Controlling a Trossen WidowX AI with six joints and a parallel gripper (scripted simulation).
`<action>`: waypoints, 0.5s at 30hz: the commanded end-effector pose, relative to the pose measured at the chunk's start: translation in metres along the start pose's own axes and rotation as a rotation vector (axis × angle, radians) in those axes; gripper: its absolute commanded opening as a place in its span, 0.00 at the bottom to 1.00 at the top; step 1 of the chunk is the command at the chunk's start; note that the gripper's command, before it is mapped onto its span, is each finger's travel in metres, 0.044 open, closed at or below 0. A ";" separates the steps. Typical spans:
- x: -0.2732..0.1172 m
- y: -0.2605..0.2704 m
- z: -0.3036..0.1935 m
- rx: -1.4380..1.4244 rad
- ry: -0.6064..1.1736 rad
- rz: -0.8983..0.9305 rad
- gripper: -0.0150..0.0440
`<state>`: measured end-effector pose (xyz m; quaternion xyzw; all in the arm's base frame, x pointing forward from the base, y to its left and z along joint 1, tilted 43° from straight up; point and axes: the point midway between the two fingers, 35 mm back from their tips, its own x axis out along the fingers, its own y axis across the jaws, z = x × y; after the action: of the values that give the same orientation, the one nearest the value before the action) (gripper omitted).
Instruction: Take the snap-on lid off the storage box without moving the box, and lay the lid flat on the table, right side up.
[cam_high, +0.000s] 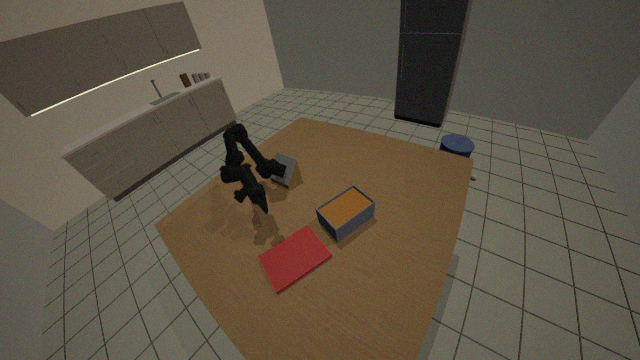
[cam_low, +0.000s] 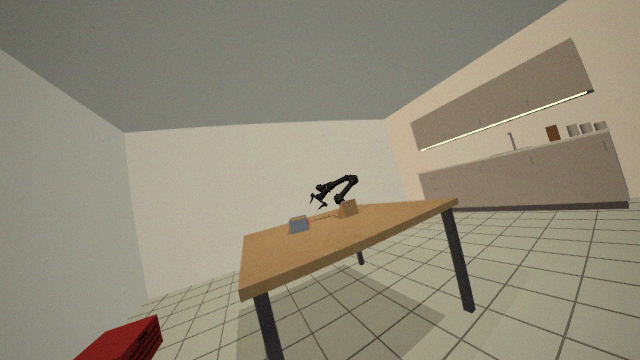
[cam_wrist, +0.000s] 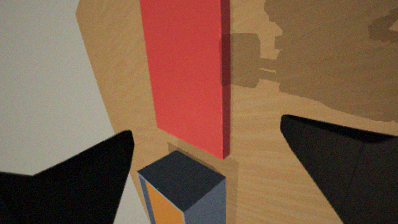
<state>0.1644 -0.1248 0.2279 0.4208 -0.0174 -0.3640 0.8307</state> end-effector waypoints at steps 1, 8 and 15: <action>-0.010 0.005 0.001 0.005 -0.005 0.003 1.00; -0.015 0.008 0.001 0.006 -0.004 0.002 1.00; -0.011 0.006 0.000 0.006 -0.005 0.002 1.00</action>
<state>0.1599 -0.1146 0.2366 0.4214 -0.0203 -0.3628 0.8309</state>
